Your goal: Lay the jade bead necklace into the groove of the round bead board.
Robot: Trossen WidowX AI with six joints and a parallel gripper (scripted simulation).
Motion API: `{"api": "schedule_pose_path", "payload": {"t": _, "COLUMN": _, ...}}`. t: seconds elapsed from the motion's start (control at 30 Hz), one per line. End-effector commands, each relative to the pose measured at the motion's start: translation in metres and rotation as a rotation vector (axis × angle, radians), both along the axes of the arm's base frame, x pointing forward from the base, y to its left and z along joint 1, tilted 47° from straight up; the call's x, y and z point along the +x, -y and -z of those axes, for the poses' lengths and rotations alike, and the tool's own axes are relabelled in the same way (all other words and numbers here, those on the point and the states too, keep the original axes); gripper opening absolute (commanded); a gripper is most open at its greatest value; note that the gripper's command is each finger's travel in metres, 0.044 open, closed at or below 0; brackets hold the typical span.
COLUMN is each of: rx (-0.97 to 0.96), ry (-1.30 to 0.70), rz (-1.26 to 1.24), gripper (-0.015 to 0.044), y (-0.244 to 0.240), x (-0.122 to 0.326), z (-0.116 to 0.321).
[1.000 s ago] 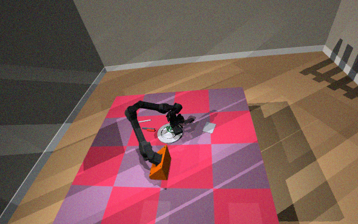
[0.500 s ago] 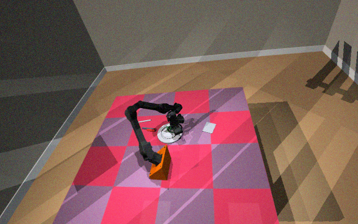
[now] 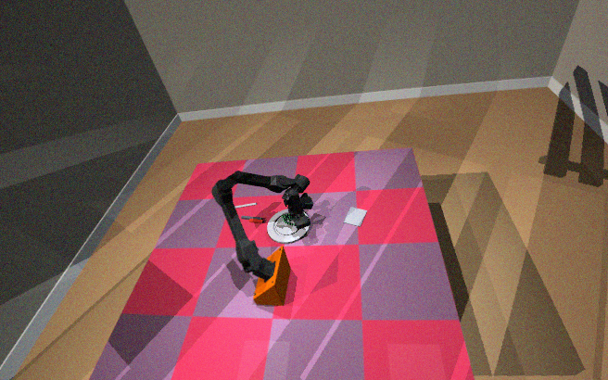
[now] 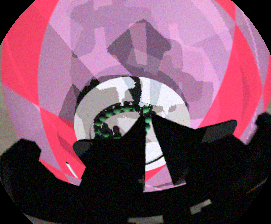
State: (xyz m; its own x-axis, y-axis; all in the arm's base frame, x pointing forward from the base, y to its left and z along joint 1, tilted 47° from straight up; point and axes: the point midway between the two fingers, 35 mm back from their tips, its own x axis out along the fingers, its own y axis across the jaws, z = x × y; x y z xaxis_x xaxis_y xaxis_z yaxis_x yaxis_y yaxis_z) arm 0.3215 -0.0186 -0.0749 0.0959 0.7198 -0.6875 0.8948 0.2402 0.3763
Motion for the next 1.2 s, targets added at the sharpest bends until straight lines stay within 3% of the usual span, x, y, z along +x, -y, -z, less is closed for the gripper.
{"api": "schedule_pose_path", "payload": {"t": 0.0, "rx": 0.000, "ry": 0.001, "rz": 0.000, "gripper": 0.0000, "y": 0.000, "x": 0.000, "z": 0.000}}
{"api": "schedule_pose_path", "payload": {"t": 0.83, "rx": 0.004, "ry": -0.002, "rz": 0.005, "gripper": 0.0000, "y": 0.005, "x": -0.006, "z": 0.009}}
{"api": "schedule_pose_path", "payload": {"t": 1.17, "rx": 0.002, "ry": 0.004, "rz": 0.005, "gripper": 0.0262, "y": 0.008, "x": -0.005, "z": 0.007}}
